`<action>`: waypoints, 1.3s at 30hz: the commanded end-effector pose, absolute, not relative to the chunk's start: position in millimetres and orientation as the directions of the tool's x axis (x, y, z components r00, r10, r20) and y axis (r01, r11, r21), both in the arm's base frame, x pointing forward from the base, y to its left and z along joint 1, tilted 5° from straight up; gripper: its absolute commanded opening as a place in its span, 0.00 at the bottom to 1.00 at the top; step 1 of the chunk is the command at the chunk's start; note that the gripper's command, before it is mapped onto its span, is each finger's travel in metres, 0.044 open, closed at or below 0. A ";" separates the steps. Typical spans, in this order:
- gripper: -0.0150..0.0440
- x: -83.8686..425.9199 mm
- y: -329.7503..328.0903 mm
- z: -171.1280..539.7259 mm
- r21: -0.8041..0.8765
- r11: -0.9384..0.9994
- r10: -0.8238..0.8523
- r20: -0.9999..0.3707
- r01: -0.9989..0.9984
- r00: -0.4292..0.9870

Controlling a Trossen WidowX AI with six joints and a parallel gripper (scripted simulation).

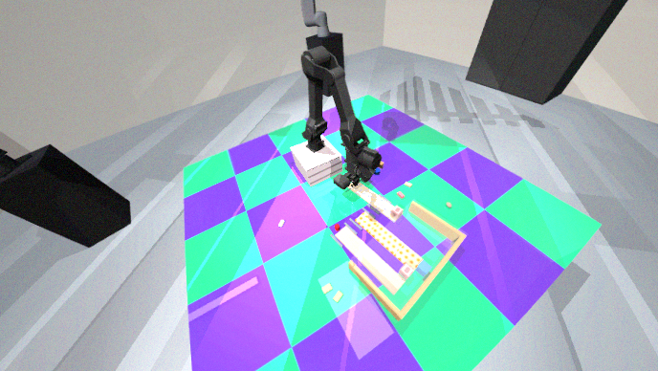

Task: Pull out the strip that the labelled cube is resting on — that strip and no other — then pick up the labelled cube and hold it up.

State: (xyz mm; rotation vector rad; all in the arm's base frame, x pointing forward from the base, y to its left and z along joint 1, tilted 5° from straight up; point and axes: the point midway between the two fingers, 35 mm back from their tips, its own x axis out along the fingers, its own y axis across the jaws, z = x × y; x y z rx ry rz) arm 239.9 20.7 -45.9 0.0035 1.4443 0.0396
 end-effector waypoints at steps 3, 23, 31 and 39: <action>0.25 223.0 20.5 -51.4 0.025 0.999 0.027 -0.995 -0.022 0.097; 0.25 204.2 20.7 -53.4 0.025 0.999 0.027 -0.995 -0.022 0.096; 0.25 204.2 20.7 -53.4 0.025 0.999 0.027 -0.995 -0.022 0.096; 0.25 204.2 20.7 -53.4 0.025 0.999 0.027 -0.995 -0.022 0.096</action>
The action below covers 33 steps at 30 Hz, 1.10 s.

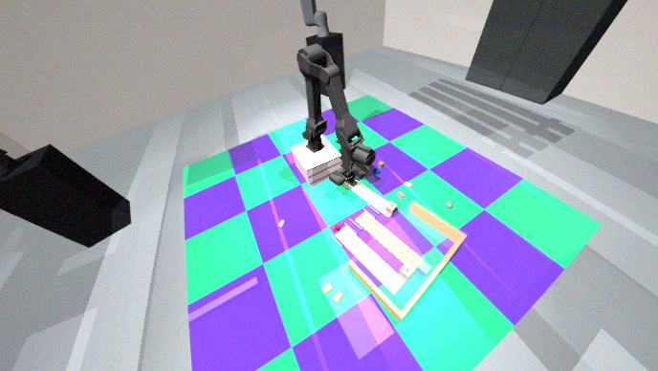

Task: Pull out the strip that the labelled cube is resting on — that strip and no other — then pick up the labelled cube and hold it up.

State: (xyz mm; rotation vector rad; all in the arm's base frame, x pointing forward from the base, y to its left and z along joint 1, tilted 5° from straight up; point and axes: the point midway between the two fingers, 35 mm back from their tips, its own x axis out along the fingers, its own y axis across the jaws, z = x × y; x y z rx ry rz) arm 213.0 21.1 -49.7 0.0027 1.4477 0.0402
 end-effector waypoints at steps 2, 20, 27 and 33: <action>0.25 204.2 20.7 -53.4 0.025 0.999 0.027 -0.995 -0.022 0.096; 0.25 210.5 20.2 -9.4 0.025 0.999 0.027 -0.995 -0.022 0.098; 0.43 228.6 20.5 -6.3 0.025 0.999 0.027 -0.995 -0.021 0.099; 0.70 250.7 20.8 -2.5 0.025 0.999 0.027 -0.995 -0.020 0.101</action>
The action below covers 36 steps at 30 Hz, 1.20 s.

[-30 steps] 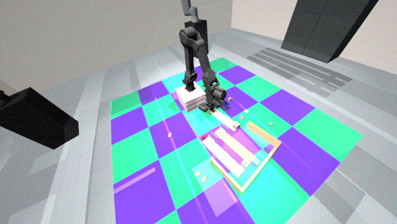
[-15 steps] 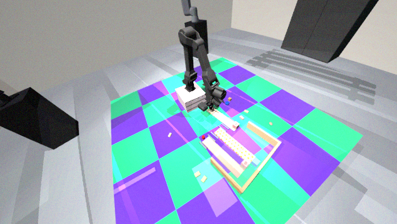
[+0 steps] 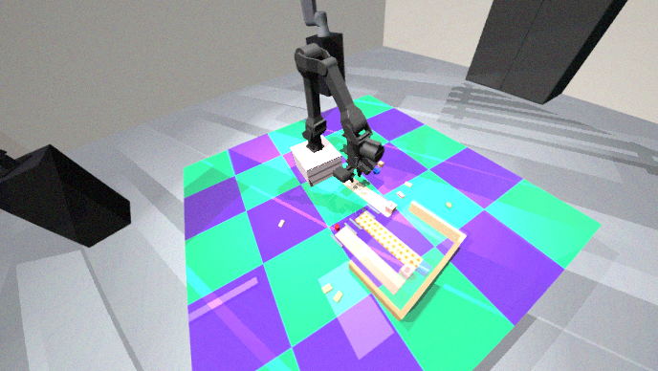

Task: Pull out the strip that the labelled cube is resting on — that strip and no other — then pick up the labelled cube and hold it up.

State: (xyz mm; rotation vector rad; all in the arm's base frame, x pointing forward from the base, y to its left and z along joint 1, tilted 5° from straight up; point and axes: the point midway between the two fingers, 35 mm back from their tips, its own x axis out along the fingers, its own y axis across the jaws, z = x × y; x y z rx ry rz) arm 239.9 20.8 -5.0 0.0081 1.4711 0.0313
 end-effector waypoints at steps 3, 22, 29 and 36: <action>0.83 262.3 20.9 0.1 0.025 0.999 0.027 -0.994 -0.020 0.102; 1.00 334.0 21.2 15.8 0.025 0.999 0.027 -0.994 -0.021 0.108; 1.00 360.5 21.3 22.1 0.025 0.999 0.027 -0.994 -0.021 0.110; 1.00 386.7 21.5 28.9 0.025 0.999 0.027 -0.993 -0.021 0.112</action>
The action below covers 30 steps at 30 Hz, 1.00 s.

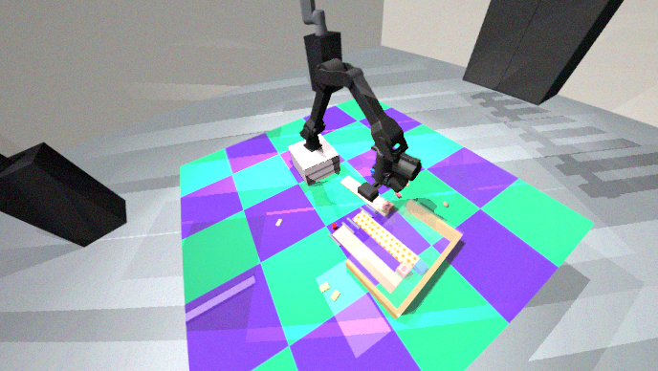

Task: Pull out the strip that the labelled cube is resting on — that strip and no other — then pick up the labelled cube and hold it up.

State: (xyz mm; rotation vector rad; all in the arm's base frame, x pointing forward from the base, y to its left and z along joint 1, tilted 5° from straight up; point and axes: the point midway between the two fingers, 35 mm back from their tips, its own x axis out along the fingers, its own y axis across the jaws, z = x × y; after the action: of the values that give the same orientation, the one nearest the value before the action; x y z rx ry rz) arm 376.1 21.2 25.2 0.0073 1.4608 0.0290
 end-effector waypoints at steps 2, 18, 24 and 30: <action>1.00 394.2 21.6 31.0 0.025 0.999 0.027 -0.993 -0.021 0.113; 0.68 419.5 22.9 26.7 0.025 0.999 0.027 -0.993 -0.021 0.115; 0.68 420.9 23.3 17.0 0.025 0.999 0.027 -0.993 -0.021 0.115; 0.68 422.1 23.7 7.2 0.025 0.999 0.027 -0.993 -0.021 0.115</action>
State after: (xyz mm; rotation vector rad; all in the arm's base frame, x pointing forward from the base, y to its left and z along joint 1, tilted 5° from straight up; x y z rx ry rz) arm 421.4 22.9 11.5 0.0071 1.4570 0.0298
